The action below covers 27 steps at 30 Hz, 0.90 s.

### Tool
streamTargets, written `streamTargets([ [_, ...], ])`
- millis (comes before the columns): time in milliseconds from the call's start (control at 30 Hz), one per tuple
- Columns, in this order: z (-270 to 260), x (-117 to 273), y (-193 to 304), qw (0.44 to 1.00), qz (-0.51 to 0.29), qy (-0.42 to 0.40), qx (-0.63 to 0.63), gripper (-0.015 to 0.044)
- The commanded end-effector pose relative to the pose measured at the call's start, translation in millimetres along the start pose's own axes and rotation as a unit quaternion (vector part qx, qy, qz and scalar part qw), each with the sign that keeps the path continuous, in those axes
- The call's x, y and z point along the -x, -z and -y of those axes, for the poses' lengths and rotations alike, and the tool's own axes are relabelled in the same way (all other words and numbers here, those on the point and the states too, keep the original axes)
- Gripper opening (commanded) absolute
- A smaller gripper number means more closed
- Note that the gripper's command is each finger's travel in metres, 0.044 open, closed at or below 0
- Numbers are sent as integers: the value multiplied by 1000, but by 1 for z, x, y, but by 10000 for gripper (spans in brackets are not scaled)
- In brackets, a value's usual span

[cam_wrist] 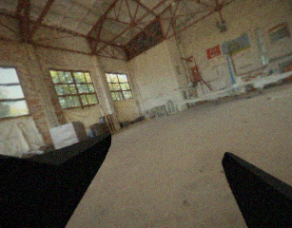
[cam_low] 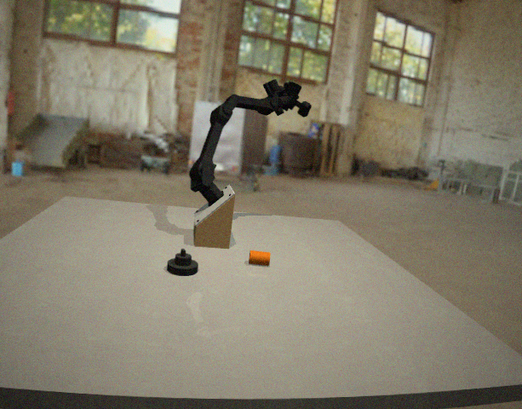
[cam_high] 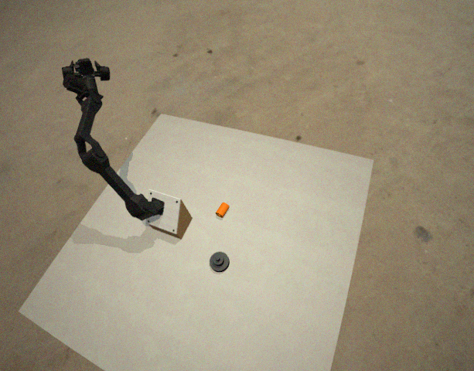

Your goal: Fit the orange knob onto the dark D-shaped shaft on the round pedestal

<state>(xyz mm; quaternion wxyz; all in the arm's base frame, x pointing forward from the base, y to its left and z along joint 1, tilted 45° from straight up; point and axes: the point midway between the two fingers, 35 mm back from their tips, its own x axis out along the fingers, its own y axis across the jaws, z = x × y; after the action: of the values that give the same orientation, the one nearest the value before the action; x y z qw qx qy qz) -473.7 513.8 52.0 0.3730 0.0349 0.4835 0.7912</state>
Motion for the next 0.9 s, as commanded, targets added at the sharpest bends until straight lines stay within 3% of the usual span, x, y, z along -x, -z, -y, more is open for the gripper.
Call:
streamTargets([
  [0, 68, 14, -31, 996, 13, 88, 25, 440],
  [400, 274, 121, -104, 933, -4, 355, 60, 440],
  [867, 448, 341, -98, 783, -163, 599, 30, 440],
])
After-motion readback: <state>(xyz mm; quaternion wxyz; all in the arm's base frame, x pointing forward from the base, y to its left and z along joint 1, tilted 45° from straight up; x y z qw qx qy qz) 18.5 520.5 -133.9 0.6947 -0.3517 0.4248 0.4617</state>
